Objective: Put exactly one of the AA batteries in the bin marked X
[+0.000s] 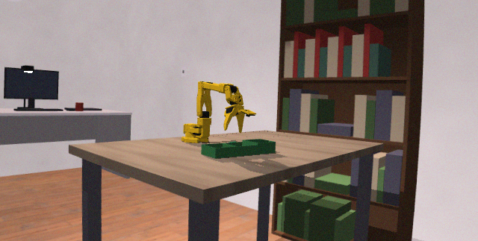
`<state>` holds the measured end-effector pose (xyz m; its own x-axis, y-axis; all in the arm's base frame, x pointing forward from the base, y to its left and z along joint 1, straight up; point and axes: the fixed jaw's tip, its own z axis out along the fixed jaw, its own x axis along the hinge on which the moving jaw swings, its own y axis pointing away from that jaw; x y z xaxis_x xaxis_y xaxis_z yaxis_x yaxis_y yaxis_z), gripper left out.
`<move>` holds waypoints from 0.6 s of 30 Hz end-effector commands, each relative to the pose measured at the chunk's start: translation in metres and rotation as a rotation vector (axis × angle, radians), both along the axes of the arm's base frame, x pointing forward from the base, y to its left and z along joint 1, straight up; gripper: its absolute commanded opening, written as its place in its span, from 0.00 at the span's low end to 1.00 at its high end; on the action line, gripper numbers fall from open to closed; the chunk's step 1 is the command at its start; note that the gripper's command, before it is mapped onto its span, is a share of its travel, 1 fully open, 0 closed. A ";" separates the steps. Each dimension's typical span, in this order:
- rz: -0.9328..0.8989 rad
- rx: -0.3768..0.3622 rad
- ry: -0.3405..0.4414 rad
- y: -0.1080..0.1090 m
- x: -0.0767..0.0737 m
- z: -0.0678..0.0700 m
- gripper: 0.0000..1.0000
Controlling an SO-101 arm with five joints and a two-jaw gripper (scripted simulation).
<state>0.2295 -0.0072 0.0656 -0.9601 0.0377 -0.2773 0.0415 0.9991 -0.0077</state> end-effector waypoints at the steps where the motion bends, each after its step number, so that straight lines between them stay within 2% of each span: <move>1: 0.062 -0.013 0.103 -0.005 -0.029 0.005 0.31; 3: 0.084 -0.012 0.159 -0.006 -0.040 0.003 0.26; 6: 0.101 -0.009 0.201 -0.006 -0.048 0.002 0.22; 18: 0.104 -0.008 0.208 -0.006 -0.049 0.002 0.21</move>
